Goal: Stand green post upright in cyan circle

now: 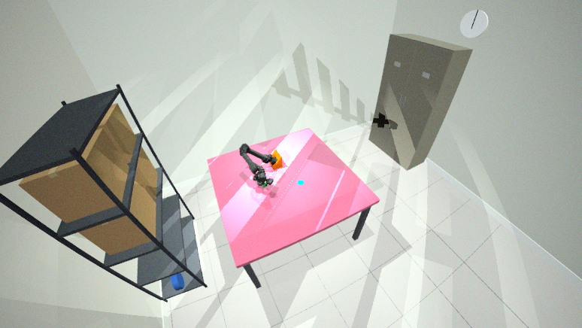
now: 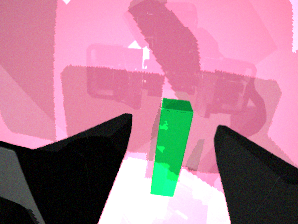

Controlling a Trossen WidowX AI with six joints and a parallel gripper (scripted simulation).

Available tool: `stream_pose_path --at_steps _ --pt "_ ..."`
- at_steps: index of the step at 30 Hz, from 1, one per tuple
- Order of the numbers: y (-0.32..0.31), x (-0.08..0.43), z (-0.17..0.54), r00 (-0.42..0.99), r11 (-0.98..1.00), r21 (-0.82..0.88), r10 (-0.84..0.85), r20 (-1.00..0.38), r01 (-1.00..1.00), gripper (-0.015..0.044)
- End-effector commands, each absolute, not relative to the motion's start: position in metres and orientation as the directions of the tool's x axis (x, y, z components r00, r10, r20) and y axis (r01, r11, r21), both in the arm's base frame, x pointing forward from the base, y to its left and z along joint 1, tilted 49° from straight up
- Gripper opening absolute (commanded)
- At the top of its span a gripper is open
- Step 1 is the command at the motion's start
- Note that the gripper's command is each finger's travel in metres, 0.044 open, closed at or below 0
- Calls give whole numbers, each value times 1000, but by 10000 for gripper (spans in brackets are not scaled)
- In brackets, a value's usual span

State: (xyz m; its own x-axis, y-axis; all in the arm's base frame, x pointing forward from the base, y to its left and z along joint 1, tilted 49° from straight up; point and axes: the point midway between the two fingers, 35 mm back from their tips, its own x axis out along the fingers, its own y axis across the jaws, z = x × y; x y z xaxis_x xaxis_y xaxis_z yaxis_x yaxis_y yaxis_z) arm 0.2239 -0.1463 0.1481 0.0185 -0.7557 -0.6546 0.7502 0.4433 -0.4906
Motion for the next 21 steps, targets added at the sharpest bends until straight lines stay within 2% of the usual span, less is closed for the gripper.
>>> stream_pose_path --at_steps 1,8,21 --pt "-151 223 143 23 449 -490 -755 -656 748 206" --pt "-151 223 143 23 449 -490 -755 -656 748 23" --pt "-128 228 159 37 470 -484 -745 -666 738 23"
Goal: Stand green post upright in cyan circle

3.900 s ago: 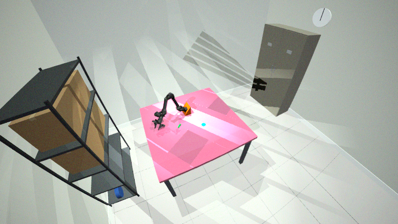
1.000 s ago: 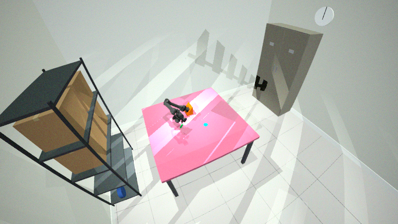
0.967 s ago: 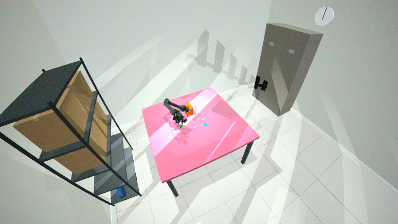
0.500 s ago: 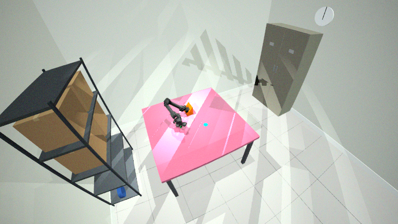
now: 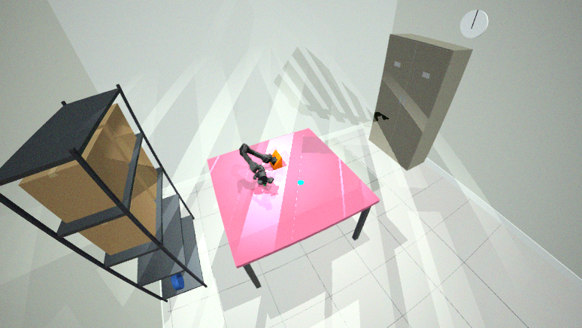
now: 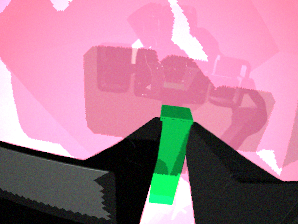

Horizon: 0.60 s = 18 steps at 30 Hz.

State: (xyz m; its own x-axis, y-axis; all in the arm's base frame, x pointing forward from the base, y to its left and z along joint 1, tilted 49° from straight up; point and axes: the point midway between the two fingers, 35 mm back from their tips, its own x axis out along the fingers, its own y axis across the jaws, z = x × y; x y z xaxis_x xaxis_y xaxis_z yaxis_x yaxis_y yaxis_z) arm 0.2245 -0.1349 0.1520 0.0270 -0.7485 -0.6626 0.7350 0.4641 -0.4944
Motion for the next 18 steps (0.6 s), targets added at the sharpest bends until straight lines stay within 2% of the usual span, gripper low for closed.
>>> stream_pose_path --at_steps 1,18 --pt "-126 228 161 39 472 -484 -744 -667 737 23" --pt "-83 226 197 63 501 -485 -739 -671 716 23"
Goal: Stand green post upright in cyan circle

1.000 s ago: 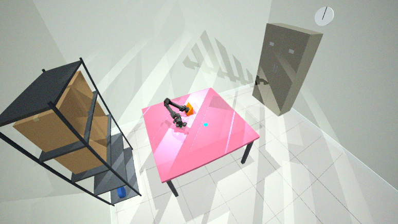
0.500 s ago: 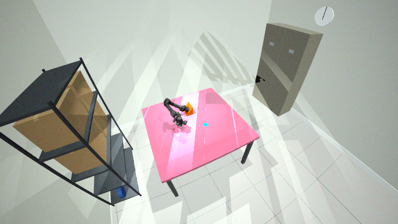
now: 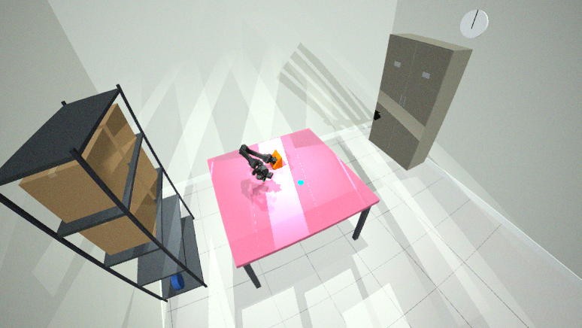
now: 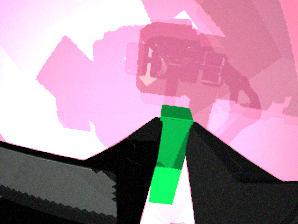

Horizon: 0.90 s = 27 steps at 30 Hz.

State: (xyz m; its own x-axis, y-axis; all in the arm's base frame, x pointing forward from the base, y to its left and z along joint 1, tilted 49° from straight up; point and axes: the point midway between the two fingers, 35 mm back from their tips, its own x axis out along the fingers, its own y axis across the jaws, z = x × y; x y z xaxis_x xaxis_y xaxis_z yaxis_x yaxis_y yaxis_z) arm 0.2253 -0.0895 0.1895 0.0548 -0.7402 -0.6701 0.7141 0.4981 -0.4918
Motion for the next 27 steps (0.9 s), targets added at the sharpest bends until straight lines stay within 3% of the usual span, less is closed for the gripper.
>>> stream_pose_path --at_steps 1,27 --pt "-81 225 199 64 503 -486 -739 -670 715 23" --pt "-36 246 203 71 600 -556 -713 -697 575 23"
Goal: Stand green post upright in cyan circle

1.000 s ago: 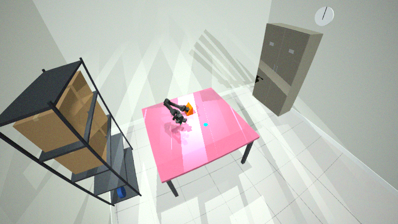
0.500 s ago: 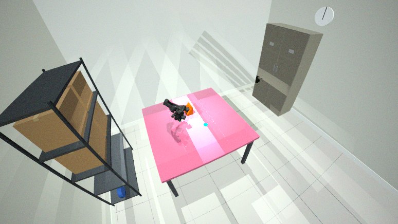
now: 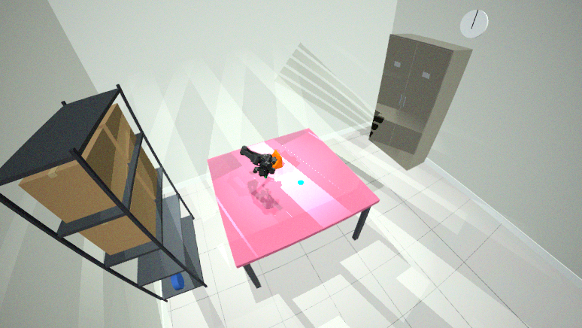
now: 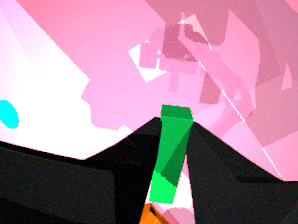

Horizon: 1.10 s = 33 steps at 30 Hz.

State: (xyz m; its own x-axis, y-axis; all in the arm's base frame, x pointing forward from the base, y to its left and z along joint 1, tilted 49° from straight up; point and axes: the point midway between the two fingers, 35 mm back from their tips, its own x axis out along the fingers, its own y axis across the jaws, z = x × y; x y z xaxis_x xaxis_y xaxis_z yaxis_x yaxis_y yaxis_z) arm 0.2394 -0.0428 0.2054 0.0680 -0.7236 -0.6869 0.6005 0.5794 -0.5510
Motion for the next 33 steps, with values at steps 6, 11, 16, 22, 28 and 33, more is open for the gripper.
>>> stream_pose_path --at_steps 6,11,16,22,28,33 --pt "-26 256 196 67 631 -581 -705 -706 515 23" --pt "-17 265 190 64 656 -604 -700 -712 452 23" --pt "-9 272 184 61 677 -625 -696 -716 390 23" --pt "1 281 178 58 696 -651 -695 -716 305 23" --pt "11 290 170 56 709 -671 -696 -716 217 23" --pt "20 297 164 54 715 -684 -696 -716 143 23"
